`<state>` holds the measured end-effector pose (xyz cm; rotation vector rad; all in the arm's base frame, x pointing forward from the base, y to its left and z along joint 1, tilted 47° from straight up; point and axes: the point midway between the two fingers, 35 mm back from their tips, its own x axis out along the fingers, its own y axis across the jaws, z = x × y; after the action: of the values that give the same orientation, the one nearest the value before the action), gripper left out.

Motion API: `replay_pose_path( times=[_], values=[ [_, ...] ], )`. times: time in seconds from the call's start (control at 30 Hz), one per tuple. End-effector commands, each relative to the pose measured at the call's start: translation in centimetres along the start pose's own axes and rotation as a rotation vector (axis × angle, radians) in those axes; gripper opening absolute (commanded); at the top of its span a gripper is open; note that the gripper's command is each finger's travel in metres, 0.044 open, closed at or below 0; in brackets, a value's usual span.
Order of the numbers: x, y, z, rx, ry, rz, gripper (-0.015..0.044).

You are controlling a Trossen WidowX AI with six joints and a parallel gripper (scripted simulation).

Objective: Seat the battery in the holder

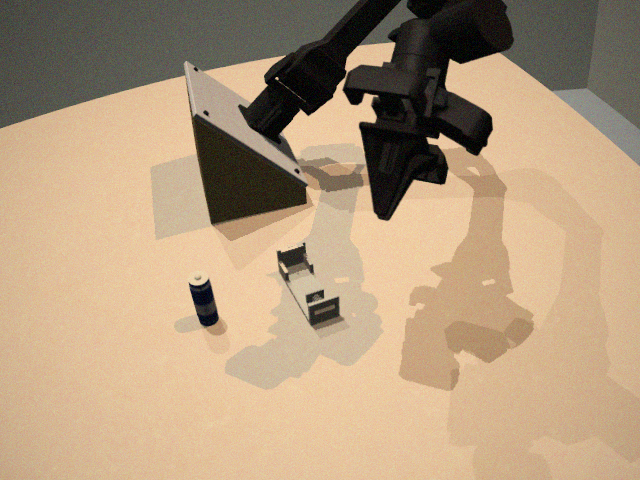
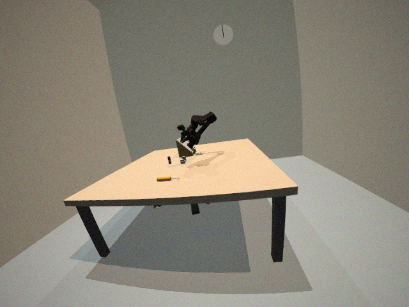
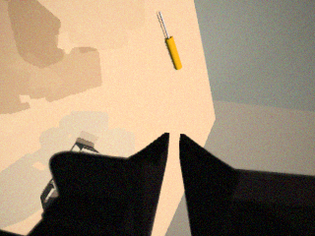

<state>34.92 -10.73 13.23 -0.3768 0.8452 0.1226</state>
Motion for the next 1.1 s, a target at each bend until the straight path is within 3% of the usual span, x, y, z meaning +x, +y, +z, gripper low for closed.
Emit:
replay_pose_path(
  times=[0.0,0.2,0.43,0.87,1.07],
  values=[
    [2.9,-0.4,-6.9,-0.074,0.200,0.262,0.0000],
    [3.9,0.1,-13.8,-0.059,0.263,0.589,0.0000],
    [3.2,1.4,-18.9,0.028,0.115,0.928,0.0000],
    [3.3,1.6,-19.2,0.037,0.097,0.947,0.0000],
    [6.3,5.4,-19.4,0.037,0.096,0.946,0.0000]
  ],
)
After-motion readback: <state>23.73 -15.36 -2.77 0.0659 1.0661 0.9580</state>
